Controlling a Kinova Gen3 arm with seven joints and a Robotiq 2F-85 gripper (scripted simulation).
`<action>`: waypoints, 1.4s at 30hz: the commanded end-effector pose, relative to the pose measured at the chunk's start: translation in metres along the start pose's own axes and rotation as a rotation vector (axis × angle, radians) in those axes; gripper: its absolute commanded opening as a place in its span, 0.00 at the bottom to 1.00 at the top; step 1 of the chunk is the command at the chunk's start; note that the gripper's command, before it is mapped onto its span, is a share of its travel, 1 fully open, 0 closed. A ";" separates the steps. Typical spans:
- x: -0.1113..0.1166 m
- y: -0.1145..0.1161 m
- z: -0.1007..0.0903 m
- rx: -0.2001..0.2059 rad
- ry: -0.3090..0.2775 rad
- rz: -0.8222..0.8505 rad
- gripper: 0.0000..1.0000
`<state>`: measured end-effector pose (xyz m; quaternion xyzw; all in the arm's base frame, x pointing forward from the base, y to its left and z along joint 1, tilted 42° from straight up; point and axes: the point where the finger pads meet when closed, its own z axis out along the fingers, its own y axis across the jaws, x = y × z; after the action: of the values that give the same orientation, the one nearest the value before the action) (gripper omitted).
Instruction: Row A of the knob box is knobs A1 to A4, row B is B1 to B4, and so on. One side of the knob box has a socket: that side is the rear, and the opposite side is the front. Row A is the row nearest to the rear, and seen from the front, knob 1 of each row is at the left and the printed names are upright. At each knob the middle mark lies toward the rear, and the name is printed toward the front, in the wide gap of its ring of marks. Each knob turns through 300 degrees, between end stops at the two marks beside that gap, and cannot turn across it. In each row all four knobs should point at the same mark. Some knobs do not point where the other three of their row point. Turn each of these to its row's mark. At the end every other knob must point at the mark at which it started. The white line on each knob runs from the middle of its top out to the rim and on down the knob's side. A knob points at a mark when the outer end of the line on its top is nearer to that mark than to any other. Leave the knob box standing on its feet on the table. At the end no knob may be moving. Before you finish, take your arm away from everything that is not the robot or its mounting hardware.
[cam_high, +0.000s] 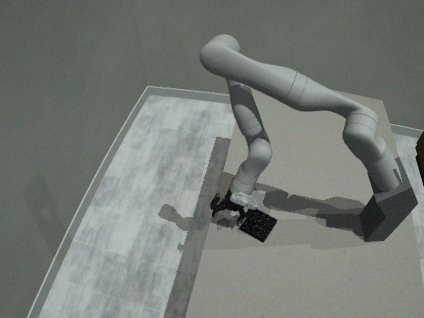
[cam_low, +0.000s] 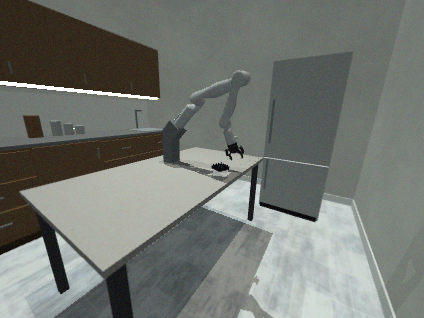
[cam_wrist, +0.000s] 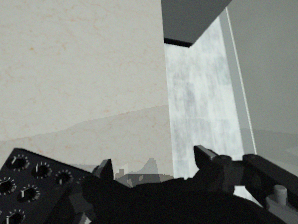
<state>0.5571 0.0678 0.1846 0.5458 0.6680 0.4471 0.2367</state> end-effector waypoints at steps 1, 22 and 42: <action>0.000 -0.005 0.000 0.010 -0.008 0.014 1.00; -0.011 -0.030 -0.004 0.057 -0.067 0.098 1.00; -0.017 -0.047 -0.008 0.088 -0.108 0.153 1.00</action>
<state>0.5321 0.0469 0.1452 0.6293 0.6285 0.4039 0.2140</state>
